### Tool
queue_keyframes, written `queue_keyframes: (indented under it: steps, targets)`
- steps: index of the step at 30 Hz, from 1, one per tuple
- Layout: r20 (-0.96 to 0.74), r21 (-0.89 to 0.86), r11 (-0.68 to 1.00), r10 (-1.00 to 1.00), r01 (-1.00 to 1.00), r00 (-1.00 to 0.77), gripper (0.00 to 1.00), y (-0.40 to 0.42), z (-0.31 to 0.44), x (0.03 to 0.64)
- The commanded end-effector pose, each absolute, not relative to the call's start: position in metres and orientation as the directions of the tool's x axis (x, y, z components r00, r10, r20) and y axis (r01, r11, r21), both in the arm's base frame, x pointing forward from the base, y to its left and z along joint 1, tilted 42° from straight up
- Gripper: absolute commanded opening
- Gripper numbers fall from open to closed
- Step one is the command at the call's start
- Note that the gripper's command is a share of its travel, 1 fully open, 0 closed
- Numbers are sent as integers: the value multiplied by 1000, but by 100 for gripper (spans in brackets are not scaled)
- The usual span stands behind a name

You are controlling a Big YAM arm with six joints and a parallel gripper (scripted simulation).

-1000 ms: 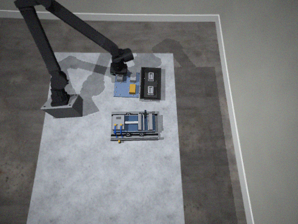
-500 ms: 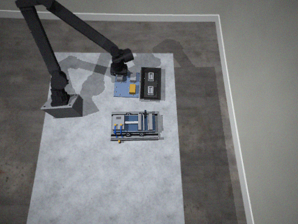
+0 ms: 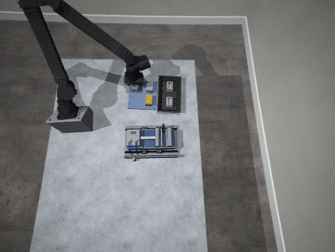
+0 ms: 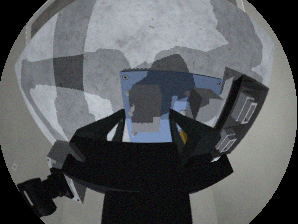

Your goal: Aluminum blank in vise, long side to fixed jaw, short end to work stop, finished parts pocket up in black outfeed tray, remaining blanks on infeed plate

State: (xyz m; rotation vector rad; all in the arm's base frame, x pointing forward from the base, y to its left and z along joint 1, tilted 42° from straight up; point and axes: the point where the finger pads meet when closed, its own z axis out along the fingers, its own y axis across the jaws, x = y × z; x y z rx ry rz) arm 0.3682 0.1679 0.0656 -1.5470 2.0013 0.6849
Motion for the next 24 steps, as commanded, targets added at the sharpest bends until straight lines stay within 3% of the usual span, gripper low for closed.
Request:
queue_keyframes:
  steps: [1,24]
  targets:
    - [-668,80,216,-713,-973,-213,64,174,60,370]
    - [-670,73,218,-712,-973,-210,64,173,62,374]
